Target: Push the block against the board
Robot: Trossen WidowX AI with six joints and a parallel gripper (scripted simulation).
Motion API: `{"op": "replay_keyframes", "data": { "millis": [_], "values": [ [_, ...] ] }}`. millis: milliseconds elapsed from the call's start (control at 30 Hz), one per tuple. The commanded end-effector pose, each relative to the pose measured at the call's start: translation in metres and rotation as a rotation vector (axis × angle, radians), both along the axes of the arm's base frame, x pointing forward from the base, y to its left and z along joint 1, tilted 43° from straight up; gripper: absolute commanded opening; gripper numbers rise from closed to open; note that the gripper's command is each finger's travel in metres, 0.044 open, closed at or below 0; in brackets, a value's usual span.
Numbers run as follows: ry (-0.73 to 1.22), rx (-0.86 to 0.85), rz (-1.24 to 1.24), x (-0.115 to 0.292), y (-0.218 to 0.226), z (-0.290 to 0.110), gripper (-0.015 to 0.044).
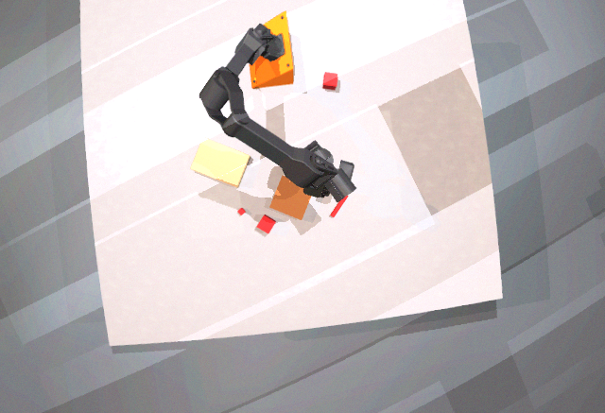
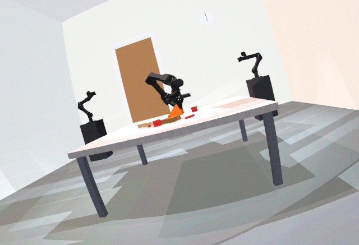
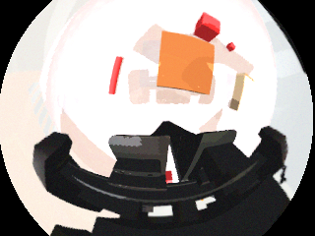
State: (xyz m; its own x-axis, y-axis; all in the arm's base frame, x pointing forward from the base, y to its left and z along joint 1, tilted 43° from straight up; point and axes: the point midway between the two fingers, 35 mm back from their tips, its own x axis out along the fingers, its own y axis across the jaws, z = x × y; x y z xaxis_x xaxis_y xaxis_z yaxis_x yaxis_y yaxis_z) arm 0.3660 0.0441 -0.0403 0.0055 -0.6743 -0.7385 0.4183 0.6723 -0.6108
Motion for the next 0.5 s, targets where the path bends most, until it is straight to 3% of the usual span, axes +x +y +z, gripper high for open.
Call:
{"op": "replay_keyframes", "data": {
  "millis": [0,267,467],
  "values": [
    [0.003,0.001,-0.003,-0.001,-0.008,0.006,0.0000],
    [-0.022,0.020,-0.036,-0.031,-0.089,0.089,0.0000],
    [-0.075,0.040,-0.089,-0.073,-0.133,0.127,0.0000]
  ]
}}
